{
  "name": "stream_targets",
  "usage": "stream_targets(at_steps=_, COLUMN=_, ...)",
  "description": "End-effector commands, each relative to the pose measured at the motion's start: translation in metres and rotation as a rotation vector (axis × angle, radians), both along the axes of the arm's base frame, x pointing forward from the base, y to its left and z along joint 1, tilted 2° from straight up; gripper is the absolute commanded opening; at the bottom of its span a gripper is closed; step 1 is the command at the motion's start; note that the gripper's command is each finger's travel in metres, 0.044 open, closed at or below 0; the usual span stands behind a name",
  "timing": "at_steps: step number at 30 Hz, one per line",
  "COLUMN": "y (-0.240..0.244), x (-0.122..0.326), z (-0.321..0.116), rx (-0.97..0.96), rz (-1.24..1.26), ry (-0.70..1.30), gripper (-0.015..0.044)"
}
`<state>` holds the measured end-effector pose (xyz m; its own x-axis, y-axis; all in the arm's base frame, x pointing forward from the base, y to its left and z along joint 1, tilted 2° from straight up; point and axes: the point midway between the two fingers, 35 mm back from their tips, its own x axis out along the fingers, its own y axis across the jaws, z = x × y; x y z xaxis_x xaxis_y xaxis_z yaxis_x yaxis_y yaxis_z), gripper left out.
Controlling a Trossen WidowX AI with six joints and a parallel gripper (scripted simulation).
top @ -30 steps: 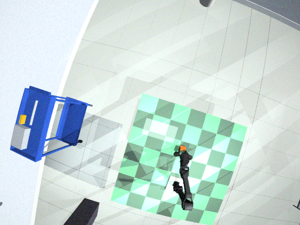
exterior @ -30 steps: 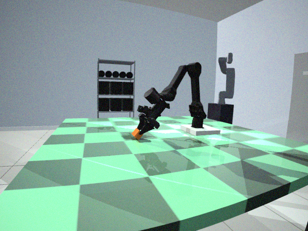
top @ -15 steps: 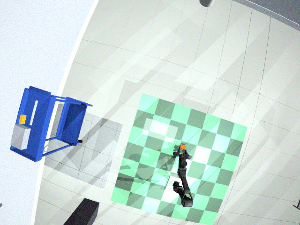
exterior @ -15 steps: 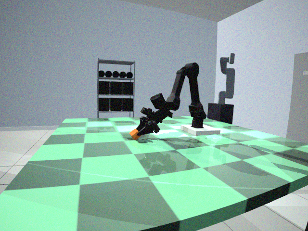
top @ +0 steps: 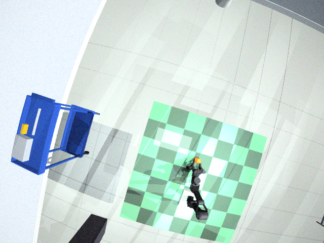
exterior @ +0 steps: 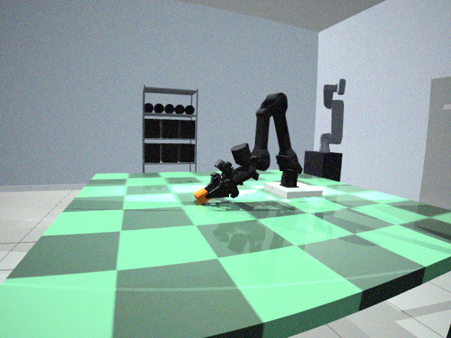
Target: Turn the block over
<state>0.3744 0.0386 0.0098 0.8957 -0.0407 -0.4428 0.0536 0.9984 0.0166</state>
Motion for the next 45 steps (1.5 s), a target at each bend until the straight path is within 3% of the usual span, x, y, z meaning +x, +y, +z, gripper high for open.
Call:
stream_targets(at_steps=1, y=-0.0008, x=-0.0026, z=0.0034, rx=-0.005, rz=-0.003, ry=-0.037, gripper=0.0000)
stream_targets(at_steps=15, y=-0.0008, x=-0.0026, z=0.0038, rx=-0.006, rz=-0.003, ry=-0.040, gripper=0.0000)
stream_targets(at_steps=32, y=-0.0008, x=-0.0026, z=0.0038, rx=-0.006, rz=-0.003, ry=-0.040, gripper=0.0440)
stream_targets(at_steps=45, y=-0.0008, x=-0.0026, z=0.0038, rx=-0.006, rz=-0.003, ry=-0.040, gripper=0.0440)
